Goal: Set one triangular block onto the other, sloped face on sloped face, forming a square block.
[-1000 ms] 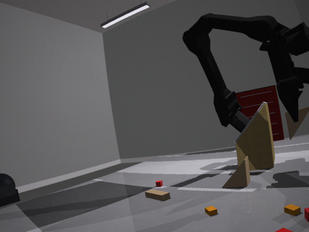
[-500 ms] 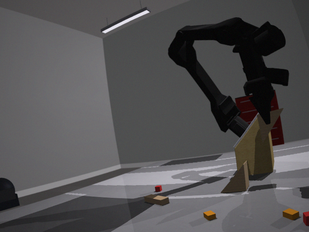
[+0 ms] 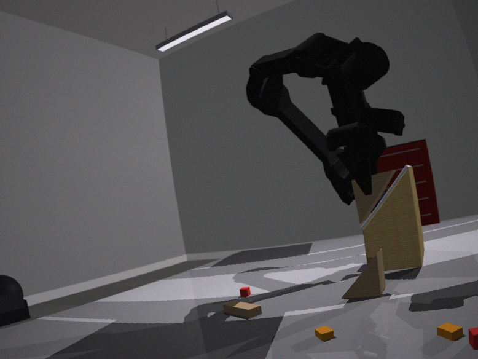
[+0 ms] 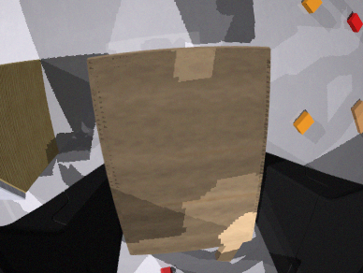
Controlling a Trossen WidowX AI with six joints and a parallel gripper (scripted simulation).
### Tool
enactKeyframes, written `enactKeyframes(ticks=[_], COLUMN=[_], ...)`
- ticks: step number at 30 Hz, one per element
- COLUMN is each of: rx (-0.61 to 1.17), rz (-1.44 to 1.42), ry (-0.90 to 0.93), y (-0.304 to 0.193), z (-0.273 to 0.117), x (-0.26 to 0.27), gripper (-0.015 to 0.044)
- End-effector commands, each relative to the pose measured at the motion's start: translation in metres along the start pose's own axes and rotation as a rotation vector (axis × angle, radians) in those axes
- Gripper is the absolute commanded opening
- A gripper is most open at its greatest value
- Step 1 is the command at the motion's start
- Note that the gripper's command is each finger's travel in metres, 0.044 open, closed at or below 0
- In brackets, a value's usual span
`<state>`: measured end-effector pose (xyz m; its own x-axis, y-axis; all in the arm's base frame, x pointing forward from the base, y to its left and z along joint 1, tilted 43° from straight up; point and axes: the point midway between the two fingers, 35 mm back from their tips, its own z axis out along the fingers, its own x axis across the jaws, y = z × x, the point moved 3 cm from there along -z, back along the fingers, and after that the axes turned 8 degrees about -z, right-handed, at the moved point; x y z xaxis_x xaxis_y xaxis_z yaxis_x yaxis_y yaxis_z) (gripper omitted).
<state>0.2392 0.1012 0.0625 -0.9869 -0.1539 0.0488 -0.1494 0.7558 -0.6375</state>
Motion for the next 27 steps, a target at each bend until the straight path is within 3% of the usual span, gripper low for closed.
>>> enactKeyframes(ticks=[1,17,27], rx=[0.010,0.042,0.043], rz=[-0.004,0.005,0.006], ry=[0.000,0.015,0.015], y=[-0.021,-0.094,-0.088], z=[-0.002,-0.006,0.018], x=[0.002,0.021,0.018], gripper=[0.0000,0.0000,0.0000])
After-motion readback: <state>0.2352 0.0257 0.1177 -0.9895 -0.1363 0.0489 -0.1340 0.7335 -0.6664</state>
